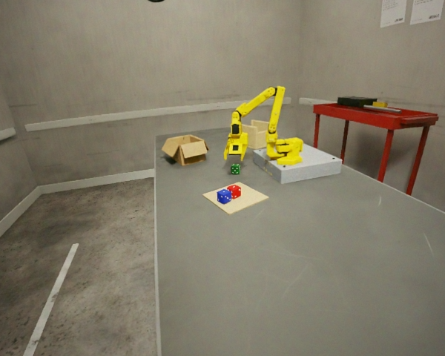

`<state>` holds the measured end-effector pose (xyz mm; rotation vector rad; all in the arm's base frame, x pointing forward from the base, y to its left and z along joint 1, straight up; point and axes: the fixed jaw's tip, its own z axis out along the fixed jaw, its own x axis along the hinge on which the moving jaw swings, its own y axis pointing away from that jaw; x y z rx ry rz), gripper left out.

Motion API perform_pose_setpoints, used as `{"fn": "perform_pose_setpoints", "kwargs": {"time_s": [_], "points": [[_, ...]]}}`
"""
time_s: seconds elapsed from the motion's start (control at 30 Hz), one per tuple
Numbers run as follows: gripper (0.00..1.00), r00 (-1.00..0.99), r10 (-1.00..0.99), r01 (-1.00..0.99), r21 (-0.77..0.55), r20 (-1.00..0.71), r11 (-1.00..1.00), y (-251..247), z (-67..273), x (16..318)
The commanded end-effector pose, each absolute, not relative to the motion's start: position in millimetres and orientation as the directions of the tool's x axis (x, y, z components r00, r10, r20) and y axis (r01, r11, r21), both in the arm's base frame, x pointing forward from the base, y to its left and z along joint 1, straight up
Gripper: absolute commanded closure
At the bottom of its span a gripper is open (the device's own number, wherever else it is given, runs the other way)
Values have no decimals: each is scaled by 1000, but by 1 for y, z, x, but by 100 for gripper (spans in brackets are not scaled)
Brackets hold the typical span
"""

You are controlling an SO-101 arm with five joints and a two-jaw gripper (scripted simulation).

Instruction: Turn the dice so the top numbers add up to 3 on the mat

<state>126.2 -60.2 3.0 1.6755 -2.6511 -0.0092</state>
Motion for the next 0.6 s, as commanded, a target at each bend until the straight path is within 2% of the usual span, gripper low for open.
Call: {"fn": "perform_pose_setpoints", "kwargs": {"time_s": [0.0,0.57], "points": [[64,-428,-904,-904,-9,0,428,-62,18,127],[64,-428,-904,-904,-9,0,428,-61,23,126]]}}
